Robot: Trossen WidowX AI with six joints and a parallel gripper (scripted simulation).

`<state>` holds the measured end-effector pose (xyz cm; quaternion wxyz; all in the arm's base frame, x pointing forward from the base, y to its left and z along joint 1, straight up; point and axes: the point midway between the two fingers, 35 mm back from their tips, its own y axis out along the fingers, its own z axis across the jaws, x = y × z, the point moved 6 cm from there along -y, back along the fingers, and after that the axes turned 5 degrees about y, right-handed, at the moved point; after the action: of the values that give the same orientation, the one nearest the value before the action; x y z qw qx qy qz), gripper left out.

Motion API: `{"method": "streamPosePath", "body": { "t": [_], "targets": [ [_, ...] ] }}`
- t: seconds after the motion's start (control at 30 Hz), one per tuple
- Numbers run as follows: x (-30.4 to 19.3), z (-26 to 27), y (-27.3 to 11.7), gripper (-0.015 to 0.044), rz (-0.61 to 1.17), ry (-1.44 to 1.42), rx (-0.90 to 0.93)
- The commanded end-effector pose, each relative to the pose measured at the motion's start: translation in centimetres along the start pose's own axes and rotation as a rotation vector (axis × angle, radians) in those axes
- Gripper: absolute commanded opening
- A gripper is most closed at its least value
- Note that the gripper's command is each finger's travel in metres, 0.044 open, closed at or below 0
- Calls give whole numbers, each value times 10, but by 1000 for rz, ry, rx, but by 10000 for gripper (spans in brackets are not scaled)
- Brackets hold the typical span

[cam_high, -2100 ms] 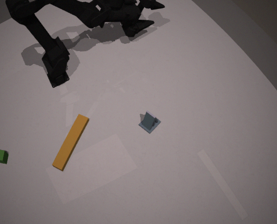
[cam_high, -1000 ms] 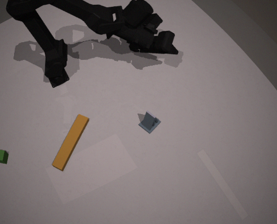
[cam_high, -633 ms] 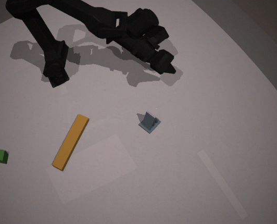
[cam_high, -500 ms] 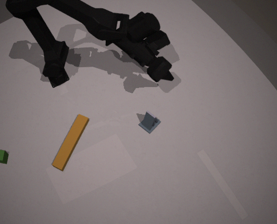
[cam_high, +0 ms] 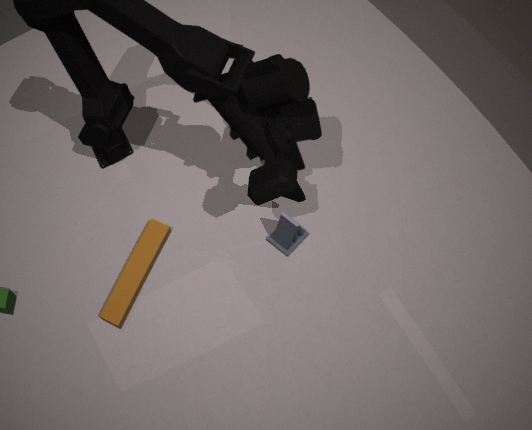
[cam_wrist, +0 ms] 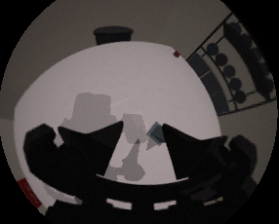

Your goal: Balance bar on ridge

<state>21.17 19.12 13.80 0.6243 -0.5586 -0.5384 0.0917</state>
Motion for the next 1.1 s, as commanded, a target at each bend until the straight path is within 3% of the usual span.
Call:
{"method": "streamPosePath", "body": {
  "t": [0.0, 1.07],
  "targets": [
    [-7, -18, -1, 315, 57, 137, -20],
    [-76, -116, -44, 315, 388, 1128, -242]
  ]
}}
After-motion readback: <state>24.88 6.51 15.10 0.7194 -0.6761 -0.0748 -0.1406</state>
